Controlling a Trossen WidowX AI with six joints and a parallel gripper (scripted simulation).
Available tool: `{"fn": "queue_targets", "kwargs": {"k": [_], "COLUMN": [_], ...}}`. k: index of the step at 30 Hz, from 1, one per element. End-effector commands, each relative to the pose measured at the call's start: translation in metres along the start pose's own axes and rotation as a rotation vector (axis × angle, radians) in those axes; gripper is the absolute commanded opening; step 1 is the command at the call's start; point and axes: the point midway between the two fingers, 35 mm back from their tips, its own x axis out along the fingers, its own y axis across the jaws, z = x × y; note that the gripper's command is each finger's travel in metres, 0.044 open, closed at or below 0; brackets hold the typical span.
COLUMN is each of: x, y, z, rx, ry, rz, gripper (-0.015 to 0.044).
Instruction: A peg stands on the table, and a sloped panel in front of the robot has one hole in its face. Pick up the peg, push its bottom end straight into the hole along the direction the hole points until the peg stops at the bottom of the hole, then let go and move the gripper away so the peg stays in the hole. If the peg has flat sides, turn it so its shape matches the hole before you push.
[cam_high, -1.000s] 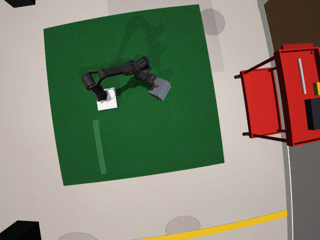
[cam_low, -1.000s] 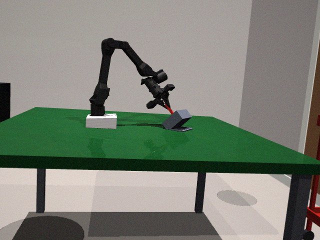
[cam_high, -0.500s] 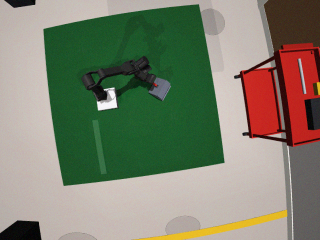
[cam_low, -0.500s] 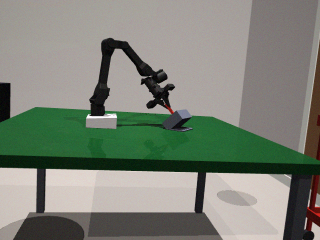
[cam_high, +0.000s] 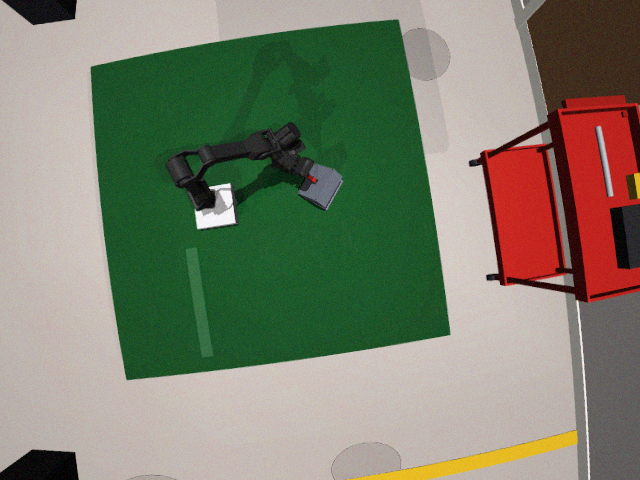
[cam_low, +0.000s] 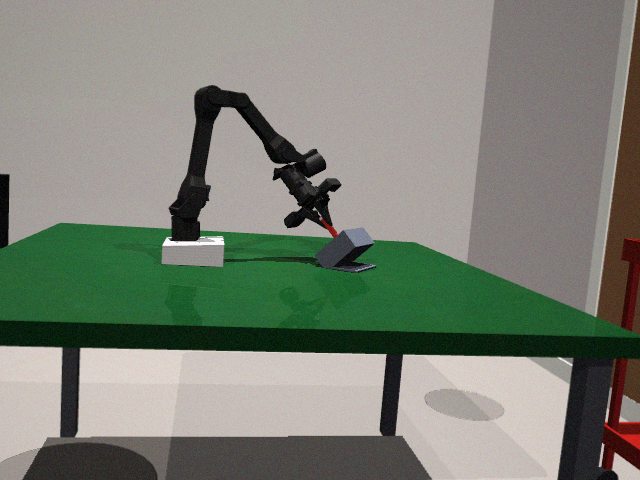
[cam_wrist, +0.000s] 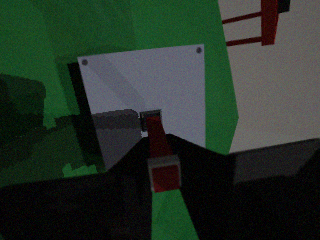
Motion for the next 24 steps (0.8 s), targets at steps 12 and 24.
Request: {"fn": "queue_targets", "kwargs": {"k": [12, 24], "x": [0.01, 0.018], "y": [0.001, 0.001], "z": [0.0, 0.0], "rx": [-0.004, -0.004], "ry": [-0.001, -0.001], "rz": [0.002, 0.002], "gripper": [0.0, 0.0]}}
